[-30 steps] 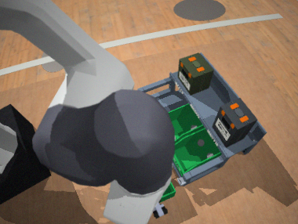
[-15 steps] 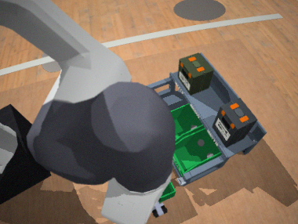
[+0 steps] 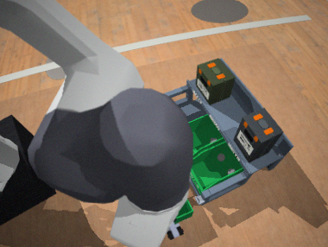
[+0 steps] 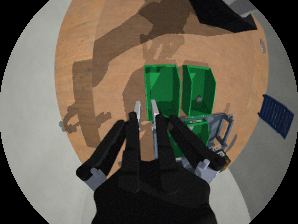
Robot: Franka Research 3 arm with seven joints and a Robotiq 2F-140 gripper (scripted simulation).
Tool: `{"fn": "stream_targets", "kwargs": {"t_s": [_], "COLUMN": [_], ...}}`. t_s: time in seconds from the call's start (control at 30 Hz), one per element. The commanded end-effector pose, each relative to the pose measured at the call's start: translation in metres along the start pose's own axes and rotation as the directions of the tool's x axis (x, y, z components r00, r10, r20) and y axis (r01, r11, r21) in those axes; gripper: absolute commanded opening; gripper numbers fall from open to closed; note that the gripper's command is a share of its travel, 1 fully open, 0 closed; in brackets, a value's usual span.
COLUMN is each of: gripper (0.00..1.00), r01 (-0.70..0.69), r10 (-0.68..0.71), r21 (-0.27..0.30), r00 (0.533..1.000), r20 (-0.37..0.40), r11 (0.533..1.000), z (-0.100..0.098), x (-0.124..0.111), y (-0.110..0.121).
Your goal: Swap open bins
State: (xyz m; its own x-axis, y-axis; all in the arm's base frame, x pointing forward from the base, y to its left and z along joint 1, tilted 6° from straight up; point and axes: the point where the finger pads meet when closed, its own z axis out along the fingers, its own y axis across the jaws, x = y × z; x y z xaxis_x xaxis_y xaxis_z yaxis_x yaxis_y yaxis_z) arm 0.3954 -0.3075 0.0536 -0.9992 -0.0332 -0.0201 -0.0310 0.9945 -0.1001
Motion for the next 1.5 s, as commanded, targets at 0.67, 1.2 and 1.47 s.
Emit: {"fn": "stream_targets", "kwargs": {"t_s": [0.67,1.2,1.47], "gripper": [0.0,0.15,0.15], "r01": [-0.008,-0.015,-0.015], "r10": [0.008,0.015,0.015], "r21": [-0.002,-0.002,-0.002], "r00": [1.0,1.0,1.0], "r20": [-0.005,-0.005,-0.005], "r11": [1.0,1.0,1.0], "z": [0.0,-0.012,-0.012], "x": [0.002,0.0,0.0], "y": [0.001,0.138,0.138]}}
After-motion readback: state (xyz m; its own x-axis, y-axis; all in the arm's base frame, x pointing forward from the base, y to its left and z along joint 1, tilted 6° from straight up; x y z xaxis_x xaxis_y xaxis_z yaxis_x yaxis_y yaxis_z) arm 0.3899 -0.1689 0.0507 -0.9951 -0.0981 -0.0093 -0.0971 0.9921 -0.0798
